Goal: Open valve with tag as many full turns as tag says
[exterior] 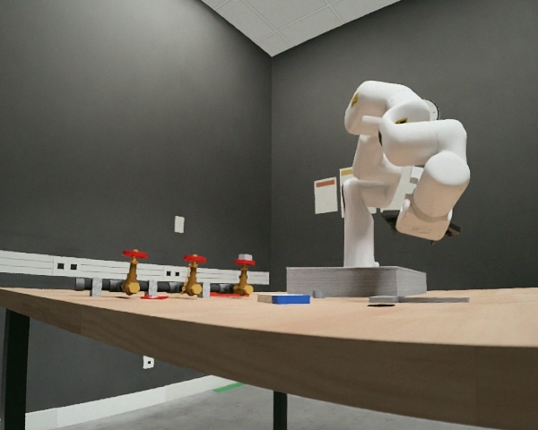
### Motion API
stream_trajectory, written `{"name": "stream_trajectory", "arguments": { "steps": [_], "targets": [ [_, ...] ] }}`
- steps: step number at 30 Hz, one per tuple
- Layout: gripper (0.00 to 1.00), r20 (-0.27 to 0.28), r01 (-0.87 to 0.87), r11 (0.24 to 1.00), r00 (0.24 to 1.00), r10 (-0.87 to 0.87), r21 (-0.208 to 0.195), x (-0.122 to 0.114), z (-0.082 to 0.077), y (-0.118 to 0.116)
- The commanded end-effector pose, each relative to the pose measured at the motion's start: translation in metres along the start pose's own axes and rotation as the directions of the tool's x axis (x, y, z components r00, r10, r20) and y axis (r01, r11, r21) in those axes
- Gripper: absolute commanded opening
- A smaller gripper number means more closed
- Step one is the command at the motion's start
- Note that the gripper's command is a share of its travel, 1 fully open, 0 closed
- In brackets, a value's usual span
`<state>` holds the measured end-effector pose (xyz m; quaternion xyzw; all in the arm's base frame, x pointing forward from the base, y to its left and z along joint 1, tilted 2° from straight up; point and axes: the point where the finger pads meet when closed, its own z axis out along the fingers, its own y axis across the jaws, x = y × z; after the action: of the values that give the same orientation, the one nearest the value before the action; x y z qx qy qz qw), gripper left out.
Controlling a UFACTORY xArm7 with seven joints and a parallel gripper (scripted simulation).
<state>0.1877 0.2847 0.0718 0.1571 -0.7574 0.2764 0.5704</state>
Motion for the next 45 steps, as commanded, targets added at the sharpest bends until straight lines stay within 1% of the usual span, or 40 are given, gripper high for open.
{"name": "stream_trajectory", "arguments": {
  "steps": [1, 19, 23, 26, 30, 32, 34, 35, 36, 45],
  "targets": [
    [1.0, 0.004, 0.001, 1.0, 1.0, -0.001, -0.001, 0.001, -0.001, 0.0],
    [1.0, 0.004, 0.0, 1.0, 1.0, 0.0, -0.002, 0.001, -0.001, 0.0],
    [1.0, 0.015, -0.027, 1.0, 1.0, 0.027, -0.013, -0.002, -0.004, -0.003],
    [1.0, 0.035, -0.085, 0.996, 0.996, 0.086, -0.04, -0.008, -0.01, -0.008],
    [1.0, 0.07, -0.212, 0.971, 0.973, 0.22, -0.108, -0.022, -0.025, -0.021],
    [1.0, 0.077, -0.248, 0.96, 0.963, 0.259, -0.129, -0.025, -0.029, -0.025],
    [1.0, 0.077, -0.248, 0.96, 0.963, 0.259, -0.129, -0.025, -0.029, -0.025],
    [1.0, 0.084, -0.295, 0.942, 0.947, 0.31, -0.158, -0.031, -0.034, -0.03],
    [1.0, 0.086, -0.315, 0.934, 0.939, 0.332, -0.171, -0.033, -0.037, -0.033],
    [1.0, 0.086, -0.441, 0.86, 0.876, 0.475, -0.258, -0.047, -0.052, -0.05]
  ]
}}
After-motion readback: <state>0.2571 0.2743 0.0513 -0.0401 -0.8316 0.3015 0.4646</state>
